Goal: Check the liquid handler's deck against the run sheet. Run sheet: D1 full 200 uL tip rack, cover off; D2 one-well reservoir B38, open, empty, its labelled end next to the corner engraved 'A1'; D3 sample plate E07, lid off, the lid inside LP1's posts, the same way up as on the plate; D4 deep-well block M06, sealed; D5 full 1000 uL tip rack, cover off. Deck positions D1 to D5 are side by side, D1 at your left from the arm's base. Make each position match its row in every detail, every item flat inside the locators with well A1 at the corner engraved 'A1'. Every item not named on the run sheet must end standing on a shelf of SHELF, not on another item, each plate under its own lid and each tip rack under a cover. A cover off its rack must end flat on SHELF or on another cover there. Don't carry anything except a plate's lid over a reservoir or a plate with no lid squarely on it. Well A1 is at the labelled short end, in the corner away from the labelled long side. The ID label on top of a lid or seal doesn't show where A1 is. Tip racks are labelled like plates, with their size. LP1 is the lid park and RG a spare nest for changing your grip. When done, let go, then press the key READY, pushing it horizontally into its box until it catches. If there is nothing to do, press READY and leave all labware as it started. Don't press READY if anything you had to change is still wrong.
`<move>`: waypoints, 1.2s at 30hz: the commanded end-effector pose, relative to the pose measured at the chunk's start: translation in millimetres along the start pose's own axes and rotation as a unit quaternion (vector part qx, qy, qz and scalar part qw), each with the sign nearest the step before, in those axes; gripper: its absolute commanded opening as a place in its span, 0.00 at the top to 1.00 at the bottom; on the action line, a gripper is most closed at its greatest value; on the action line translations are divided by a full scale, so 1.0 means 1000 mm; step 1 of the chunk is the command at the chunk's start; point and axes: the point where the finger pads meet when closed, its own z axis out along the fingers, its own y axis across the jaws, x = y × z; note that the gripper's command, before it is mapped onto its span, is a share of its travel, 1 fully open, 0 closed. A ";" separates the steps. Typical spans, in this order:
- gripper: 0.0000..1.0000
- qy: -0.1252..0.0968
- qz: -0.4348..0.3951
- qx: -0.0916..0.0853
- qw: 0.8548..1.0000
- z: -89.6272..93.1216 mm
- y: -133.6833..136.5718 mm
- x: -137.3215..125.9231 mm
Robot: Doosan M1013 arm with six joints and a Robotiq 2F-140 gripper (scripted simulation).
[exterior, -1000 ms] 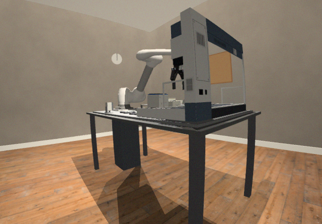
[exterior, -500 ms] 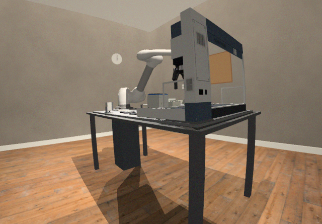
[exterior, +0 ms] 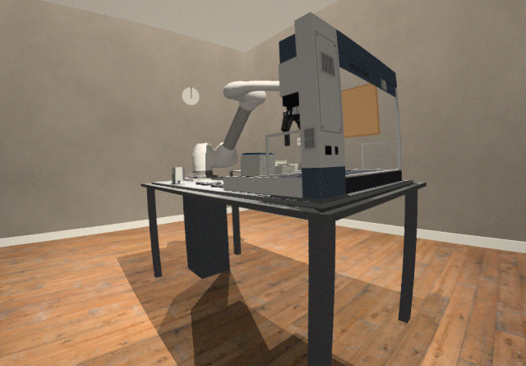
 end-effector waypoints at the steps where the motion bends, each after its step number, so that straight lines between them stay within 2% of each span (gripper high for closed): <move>1: 0.21 0.001 0.000 0.000 1.000 -0.002 0.000 0.000; 7: 0.21 0.001 0.000 0.000 1.000 -0.002 0.000 0.000; 15: 0.21 0.001 0.000 0.000 1.000 -0.002 -0.040 0.000; 17: 0.21 0.001 0.000 0.000 1.000 -0.002 -0.040 0.000; 32: 0.21 0.001 0.000 0.000 1.000 -0.002 -0.115 0.000; 36: 0.21 0.001 0.000 0.000 1.000 -0.002 -0.124 0.000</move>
